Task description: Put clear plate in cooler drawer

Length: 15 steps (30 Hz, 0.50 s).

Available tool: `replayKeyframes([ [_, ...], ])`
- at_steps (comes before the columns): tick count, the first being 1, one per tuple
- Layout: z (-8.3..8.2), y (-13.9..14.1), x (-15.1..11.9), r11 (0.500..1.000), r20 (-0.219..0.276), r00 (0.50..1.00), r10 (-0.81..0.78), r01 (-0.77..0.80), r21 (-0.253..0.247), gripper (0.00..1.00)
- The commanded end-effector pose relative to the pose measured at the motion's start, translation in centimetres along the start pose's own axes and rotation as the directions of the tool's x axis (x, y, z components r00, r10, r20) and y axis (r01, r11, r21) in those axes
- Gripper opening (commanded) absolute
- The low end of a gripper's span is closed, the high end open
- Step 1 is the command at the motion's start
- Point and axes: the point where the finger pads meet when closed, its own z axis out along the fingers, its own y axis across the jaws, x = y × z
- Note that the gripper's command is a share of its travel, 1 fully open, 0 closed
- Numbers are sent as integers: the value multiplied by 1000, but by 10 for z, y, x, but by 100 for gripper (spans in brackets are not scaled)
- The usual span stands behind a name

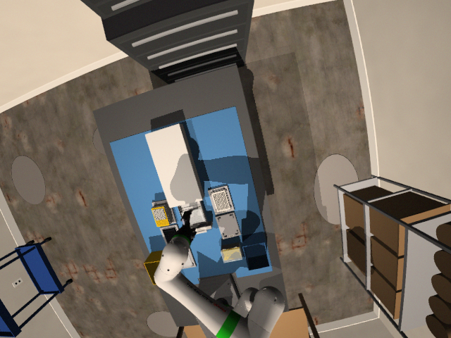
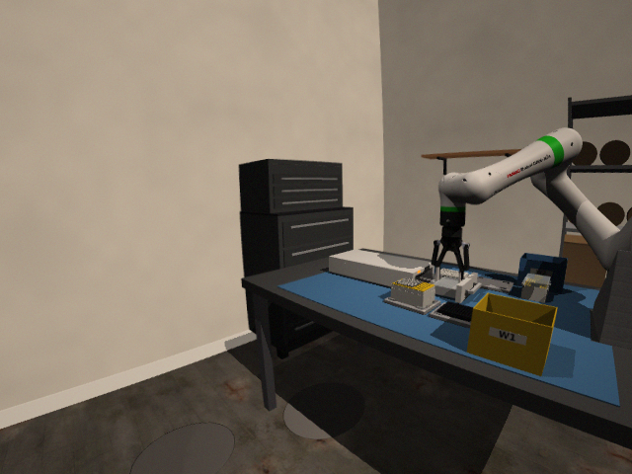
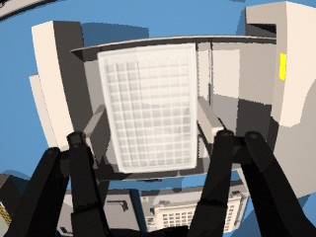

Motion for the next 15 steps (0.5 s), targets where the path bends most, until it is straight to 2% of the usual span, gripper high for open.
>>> replayKeyframes([
  [1,0,0,0,1000,0,1000,0,0,0,0],
  [15,3,0,0,1000,0,1000,0,0,0,0],
])
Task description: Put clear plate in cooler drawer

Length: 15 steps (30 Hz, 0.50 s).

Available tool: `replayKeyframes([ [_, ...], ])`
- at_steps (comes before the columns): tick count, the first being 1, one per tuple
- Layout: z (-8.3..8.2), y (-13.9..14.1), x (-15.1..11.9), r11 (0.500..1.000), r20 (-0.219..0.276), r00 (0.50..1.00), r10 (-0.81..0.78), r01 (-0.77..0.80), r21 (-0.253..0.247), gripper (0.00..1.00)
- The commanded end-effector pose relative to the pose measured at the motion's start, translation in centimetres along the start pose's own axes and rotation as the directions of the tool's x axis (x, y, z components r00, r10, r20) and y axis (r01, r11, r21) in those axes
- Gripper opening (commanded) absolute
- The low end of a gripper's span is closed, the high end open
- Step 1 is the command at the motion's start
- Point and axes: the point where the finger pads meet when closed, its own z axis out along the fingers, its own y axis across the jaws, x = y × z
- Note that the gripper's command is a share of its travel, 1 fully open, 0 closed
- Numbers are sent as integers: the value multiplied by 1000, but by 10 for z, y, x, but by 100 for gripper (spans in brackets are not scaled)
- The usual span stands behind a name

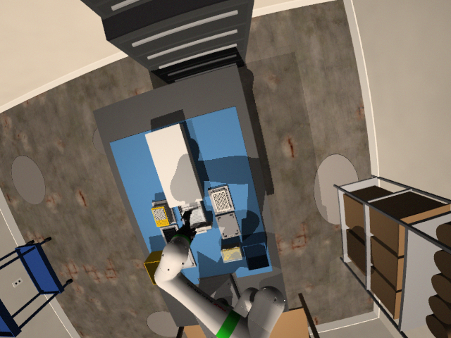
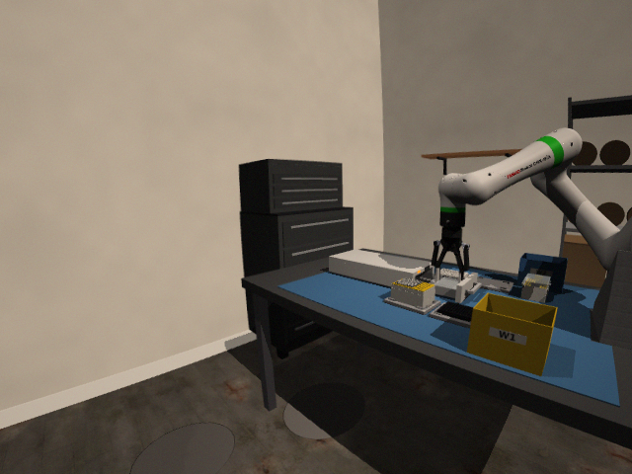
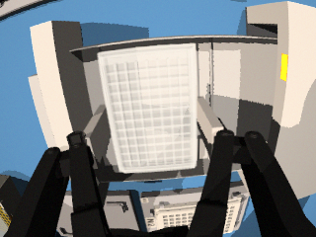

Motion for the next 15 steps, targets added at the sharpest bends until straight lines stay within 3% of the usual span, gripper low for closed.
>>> replayKeyframes([
  [1,1,0,0,1000,0,1000,0,0,0,0],
  [15,5,0,0,1000,0,1000,0,0,0,0],
])
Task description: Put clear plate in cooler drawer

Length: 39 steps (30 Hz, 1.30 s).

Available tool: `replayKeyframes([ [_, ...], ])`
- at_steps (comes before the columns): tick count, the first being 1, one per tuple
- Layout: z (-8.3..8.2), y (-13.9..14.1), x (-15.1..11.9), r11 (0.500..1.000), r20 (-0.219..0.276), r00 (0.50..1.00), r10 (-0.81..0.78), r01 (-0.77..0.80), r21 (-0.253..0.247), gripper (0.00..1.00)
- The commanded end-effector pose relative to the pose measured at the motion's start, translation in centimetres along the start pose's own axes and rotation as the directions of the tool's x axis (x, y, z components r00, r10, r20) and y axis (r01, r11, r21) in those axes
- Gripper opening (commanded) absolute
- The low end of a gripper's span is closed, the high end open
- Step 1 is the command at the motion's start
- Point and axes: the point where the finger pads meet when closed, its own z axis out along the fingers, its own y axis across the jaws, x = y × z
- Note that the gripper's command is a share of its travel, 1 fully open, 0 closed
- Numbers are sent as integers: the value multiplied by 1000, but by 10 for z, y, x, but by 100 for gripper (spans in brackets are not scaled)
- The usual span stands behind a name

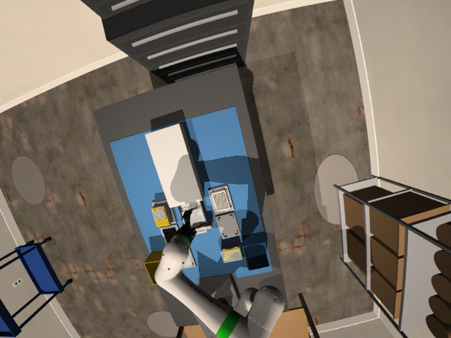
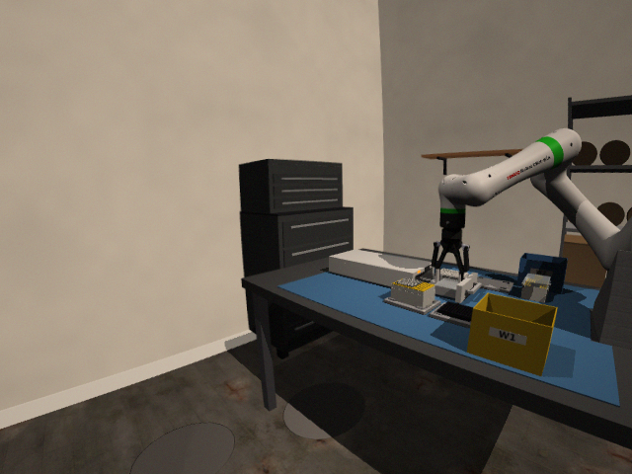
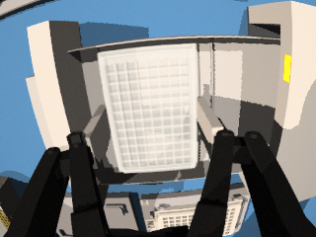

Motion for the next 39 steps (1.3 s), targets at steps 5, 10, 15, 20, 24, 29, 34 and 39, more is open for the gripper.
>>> replayKeyframes([
  [5,2,0,0,1000,0,1000,0,0,0,0],
  [10,3,0,0,1000,0,1000,0,0,0,0],
  [15,5,0,0,1000,0,1000,0,0,0,0],
  [20,7,0,0,1000,0,1000,0,0,0,0],
  [24,8,0,0,1000,0,1000,0,0,0,0],
  [29,8,1,0,1000,0,1000,0,0,0,0],
  [34,8,2,0,1000,0,1000,0,0,0,0],
  [39,8,2,0,1000,0,1000,0,0,0,0],
])
